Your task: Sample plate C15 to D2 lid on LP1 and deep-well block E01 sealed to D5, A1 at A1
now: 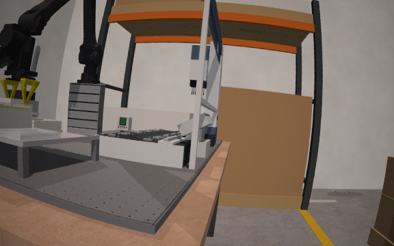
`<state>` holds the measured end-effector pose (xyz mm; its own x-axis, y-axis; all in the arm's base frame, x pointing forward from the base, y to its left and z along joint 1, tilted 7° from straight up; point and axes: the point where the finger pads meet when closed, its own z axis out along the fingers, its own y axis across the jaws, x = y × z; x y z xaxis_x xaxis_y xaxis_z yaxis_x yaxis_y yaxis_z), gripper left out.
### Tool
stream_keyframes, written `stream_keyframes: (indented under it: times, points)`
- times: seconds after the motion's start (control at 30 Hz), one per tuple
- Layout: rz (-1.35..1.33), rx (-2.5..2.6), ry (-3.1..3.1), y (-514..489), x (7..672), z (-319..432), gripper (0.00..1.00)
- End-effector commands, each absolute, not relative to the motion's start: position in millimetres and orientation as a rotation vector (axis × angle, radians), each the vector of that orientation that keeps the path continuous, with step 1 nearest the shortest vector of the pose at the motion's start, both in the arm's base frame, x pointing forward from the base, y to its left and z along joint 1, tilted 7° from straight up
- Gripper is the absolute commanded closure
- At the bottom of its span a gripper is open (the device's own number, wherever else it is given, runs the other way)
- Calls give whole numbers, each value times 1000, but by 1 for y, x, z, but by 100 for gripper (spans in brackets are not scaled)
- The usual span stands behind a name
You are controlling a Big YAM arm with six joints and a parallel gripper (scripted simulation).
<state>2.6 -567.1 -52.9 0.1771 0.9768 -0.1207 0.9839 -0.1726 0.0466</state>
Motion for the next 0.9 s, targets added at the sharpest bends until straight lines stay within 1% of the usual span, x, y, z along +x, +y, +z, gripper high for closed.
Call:
stream_keyframes:
  times: [0.0,0.47,0.53,0.87]
  points:
    - [-99,2308,1952,-573,11,-55,100]
    - [-88,2316,1958,-569,11,-54,100]
    - [-130,2286,1935,-577,11,-25,100]
    - [-136,2282,1934,-577,10,-10,100]
